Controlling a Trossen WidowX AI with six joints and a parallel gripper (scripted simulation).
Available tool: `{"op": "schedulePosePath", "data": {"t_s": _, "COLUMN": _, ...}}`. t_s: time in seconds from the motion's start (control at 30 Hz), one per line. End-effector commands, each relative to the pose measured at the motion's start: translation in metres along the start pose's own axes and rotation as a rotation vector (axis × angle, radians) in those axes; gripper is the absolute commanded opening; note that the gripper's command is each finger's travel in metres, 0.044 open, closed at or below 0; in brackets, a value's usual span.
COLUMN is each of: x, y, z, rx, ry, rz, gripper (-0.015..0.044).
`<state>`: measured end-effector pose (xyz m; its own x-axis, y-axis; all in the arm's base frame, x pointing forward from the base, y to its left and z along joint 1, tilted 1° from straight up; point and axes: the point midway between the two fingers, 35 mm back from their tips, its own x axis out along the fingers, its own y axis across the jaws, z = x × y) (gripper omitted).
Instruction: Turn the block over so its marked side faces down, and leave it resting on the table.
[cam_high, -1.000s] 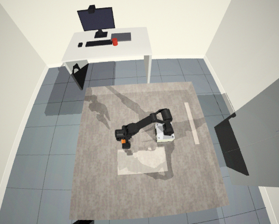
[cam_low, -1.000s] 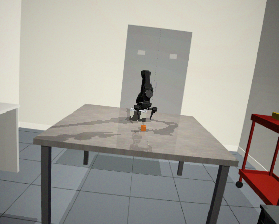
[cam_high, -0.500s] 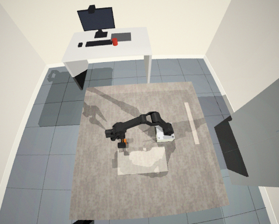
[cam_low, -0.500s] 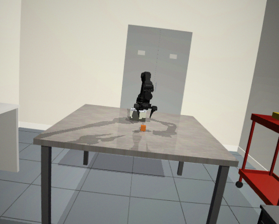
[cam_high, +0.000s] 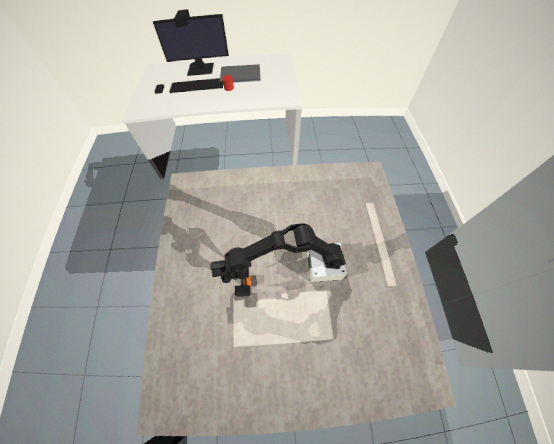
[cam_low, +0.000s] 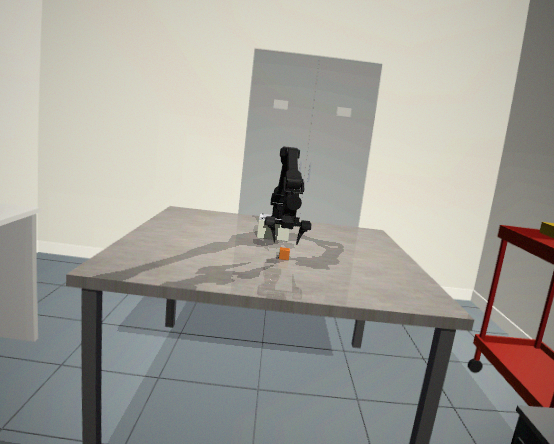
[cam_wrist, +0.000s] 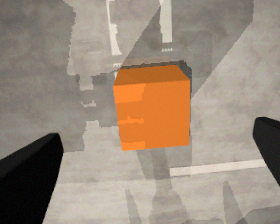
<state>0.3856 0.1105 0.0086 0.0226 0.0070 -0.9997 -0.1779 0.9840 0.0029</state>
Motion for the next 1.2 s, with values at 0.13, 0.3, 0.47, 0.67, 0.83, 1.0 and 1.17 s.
{"op": "schedulePosePath", "data": {"t_s": 0.13, "x": 0.013, "y": 0.001, "z": -0.002, "rx": 0.001, "ry": 0.014, "rz": 0.003, "gripper": 0.044}}
{"op": "schedulePosePath", "data": {"t_s": 0.3, "x": 0.021, "y": 0.001, "z": -0.002, "rx": 0.001, "ry": 0.014, "rz": 0.003, "gripper": 0.044}}
{"op": "schedulePosePath", "data": {"t_s": 0.47, "x": 0.029, "y": 0.001, "z": -0.002, "rx": 0.001, "ry": 0.014, "rz": 0.003, "gripper": 0.044}}
{"op": "schedulePosePath", "data": {"t_s": 0.67, "x": 0.039, "y": 0.001, "z": -0.003, "rx": 0.001, "ry": 0.014, "rz": 0.003, "gripper": 0.044}}
{"op": "schedulePosePath", "data": {"t_s": 0.83, "x": 0.041, "y": 0.001, "z": -0.003, "rx": 0.001, "ry": 0.014, "rz": 0.003, "gripper": 0.0414}}
{"op": "schedulePosePath", "data": {"t_s": 1.0, "x": 0.041, "y": 0.001, "z": -0.003, "rx": 0.001, "ry": 0.014, "rz": 0.003, "gripper": 0.0282}}
{"op": "schedulePosePath", "data": {"t_s": 1.17, "x": 0.041, "y": 0.001, "z": -0.003, "rx": 0.001, "ry": 0.014, "rz": 0.003, "gripper": 0.0171}}
